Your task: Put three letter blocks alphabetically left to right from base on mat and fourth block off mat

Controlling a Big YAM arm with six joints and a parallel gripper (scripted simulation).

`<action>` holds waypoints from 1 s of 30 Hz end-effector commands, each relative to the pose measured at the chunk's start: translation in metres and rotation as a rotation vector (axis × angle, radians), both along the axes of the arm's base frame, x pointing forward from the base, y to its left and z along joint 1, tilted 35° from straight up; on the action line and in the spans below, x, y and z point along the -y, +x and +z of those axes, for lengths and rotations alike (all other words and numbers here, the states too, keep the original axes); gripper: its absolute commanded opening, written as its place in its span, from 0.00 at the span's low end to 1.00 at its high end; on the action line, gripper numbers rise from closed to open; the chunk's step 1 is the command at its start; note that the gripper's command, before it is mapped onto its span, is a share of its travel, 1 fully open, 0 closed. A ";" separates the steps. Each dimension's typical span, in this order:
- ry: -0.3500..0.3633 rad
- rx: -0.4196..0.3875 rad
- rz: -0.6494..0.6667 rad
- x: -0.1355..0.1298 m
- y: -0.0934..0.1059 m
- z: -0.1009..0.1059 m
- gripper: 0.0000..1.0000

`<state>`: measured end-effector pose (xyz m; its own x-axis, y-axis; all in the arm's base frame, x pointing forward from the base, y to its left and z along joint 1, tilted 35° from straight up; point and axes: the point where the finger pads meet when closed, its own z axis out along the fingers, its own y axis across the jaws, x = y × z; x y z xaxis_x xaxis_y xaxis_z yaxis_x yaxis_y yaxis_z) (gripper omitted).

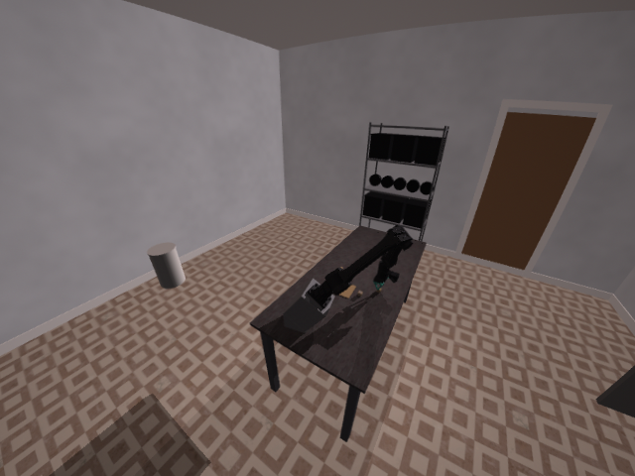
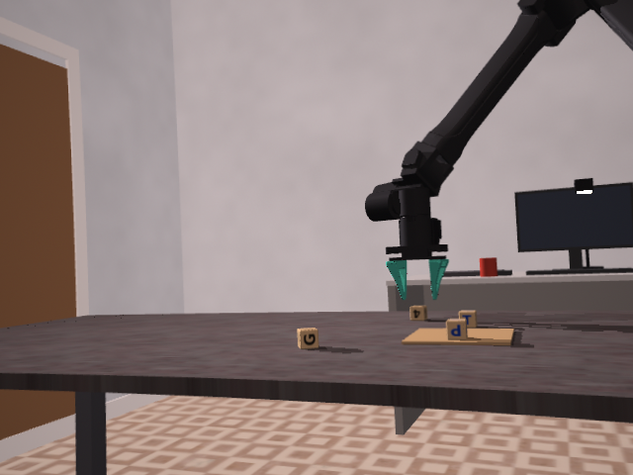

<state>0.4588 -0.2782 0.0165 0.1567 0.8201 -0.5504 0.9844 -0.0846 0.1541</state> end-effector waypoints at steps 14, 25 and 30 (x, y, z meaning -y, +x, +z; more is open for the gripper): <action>0.000 -0.001 0.003 -0.004 0.003 -0.008 0.58; 0.000 -0.001 0.003 -0.004 0.003 -0.008 0.58; -0.002 0.002 0.002 -0.002 0.006 -0.005 0.58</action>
<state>0.4588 -0.2782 0.0165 0.1567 0.8201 -0.5504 0.9844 -0.0846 0.1541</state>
